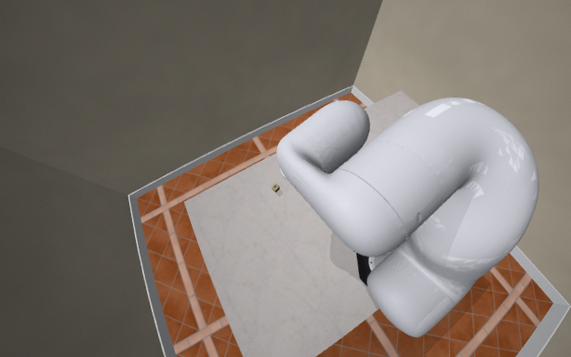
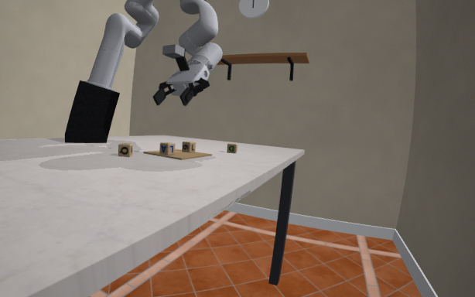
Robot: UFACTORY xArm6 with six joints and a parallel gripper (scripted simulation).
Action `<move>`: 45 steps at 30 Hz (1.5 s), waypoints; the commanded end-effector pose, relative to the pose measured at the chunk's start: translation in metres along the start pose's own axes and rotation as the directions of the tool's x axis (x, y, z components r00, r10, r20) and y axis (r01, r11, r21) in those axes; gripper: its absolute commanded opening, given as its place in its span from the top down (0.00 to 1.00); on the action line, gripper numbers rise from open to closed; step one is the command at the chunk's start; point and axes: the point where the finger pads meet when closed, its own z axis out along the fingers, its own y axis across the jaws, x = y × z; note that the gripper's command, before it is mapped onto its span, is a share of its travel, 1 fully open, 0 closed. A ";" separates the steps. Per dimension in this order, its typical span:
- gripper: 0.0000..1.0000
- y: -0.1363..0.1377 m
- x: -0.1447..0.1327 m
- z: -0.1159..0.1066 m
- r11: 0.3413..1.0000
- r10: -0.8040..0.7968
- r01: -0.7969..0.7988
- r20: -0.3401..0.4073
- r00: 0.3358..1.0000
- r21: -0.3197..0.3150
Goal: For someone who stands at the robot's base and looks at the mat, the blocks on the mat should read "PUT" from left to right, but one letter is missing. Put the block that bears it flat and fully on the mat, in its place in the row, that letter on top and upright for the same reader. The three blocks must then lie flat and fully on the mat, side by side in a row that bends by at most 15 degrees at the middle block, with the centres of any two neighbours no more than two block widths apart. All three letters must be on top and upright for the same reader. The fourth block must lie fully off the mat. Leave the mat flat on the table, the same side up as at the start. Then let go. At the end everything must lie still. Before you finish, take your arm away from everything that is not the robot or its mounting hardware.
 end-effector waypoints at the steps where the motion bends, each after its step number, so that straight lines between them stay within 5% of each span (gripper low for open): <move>1: 0.00 -0.001 0.001 0.000 1.000 0.003 -0.003 0.000 1.000 0.002; 36: 0.00 -0.001 0.002 0.000 1.000 0.003 -0.003 -0.001 1.000 0.002; 45: 0.00 0.042 0.052 0.058 1.000 0.005 -0.005 -0.008 1.000 0.005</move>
